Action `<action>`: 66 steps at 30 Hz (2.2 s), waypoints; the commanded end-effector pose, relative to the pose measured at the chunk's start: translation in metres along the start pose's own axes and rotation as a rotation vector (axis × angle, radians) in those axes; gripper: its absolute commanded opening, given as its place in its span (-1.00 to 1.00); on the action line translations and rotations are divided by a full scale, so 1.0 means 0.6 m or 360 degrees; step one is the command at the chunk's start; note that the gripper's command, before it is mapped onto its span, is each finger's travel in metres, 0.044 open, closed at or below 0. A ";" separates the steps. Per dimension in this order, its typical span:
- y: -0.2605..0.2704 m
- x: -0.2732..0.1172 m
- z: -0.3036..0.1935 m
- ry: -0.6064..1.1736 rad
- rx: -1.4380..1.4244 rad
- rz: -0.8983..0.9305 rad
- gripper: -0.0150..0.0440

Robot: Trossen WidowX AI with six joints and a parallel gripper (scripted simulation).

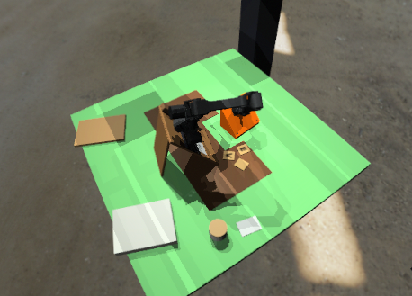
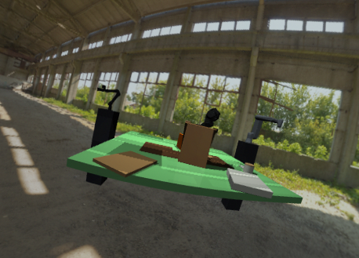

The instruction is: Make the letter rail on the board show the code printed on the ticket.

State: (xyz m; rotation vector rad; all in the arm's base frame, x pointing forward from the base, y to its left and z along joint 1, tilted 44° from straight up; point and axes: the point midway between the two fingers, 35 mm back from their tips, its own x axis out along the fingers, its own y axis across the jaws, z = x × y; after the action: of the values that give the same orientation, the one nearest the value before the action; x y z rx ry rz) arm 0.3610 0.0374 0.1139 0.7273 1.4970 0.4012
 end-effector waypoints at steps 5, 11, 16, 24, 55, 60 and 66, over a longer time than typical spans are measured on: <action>-0.001 -0.003 -0.002 -0.0003 -0.0005 -0.0006 -0.49; -0.001 -0.015 -0.012 -0.0002 -0.0005 -0.0007 -0.49; -0.001 -0.025 -0.021 -0.0001 -0.0004 -0.0007 -0.49; -0.001 -0.038 -0.032 -0.0001 -0.0003 -0.0008 -0.49; -0.087 -0.235 -0.159 -0.1092 0.0010 -0.0017 1.00; -0.087 -0.235 -0.159 -0.1092 0.0010 -0.0017 1.00; -0.087 -0.235 -0.159 -0.1092 0.0010 -0.0017 1.00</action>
State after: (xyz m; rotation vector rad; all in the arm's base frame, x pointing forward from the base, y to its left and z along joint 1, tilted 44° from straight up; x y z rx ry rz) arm 0.2483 -0.0754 0.1931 0.7674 0.8574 0.1081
